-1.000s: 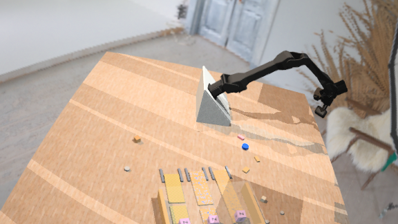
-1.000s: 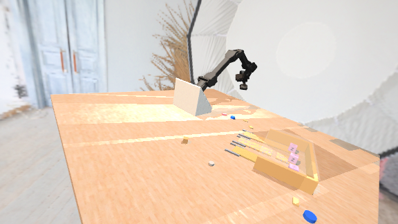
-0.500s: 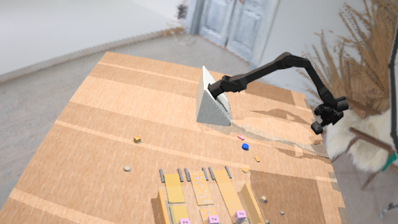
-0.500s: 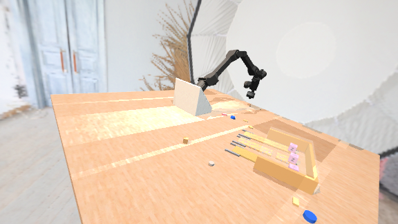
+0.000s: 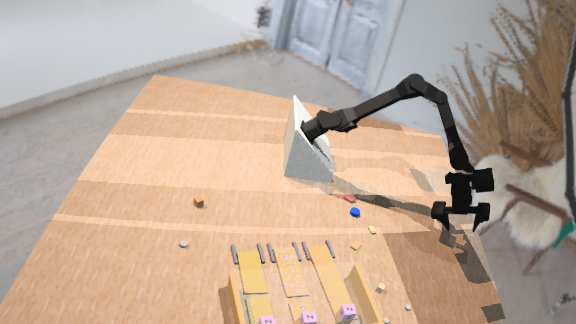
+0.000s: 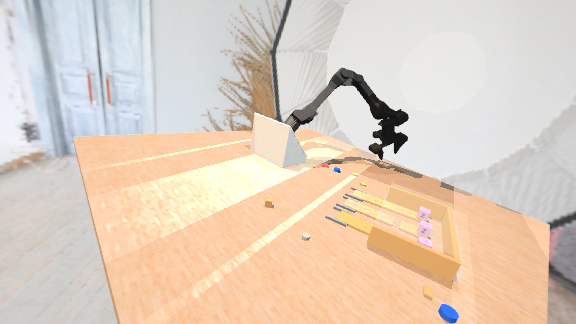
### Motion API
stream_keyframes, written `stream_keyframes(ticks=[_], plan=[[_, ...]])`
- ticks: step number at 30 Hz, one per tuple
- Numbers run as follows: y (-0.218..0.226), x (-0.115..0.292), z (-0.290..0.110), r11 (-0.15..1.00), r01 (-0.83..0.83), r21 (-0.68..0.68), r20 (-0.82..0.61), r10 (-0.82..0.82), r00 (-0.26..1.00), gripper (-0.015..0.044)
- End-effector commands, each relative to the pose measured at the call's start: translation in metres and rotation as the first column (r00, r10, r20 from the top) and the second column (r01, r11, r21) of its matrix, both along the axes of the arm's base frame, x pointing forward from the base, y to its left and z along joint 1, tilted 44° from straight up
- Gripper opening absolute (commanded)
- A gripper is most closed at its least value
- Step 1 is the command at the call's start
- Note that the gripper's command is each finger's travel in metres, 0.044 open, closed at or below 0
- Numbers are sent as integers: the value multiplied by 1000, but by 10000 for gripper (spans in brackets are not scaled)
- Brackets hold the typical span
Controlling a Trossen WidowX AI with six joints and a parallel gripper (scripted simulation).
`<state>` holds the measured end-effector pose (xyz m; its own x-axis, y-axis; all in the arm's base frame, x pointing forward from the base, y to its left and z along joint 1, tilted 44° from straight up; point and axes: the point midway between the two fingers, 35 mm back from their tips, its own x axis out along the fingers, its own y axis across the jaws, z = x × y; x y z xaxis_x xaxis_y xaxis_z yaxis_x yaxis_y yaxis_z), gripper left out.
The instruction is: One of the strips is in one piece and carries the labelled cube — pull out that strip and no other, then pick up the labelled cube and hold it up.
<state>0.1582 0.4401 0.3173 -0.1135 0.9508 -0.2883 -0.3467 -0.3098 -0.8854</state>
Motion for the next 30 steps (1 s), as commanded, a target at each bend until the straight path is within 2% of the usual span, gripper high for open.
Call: stream_keyframes(ticks=[1, 5, 9, 17, 24, 30], plan=[[-32, 57, -33, 984, 170, -60, -192, -178, 965, 400], [-65, 102, -62, 944, 309, -115, -352, -330, 876, 400], [-106, 140, -92, 883, 436, -176, -501, -461, 732, 400], [-203, 193, -149, 709, 632, -314, -739, -600, 306, 400], [-300, 207, -198, 526, 725, -445, -848, -507, -152, 400], [-383, 191, -239, 377, 741, -555, -832, -223, -509, 400]])
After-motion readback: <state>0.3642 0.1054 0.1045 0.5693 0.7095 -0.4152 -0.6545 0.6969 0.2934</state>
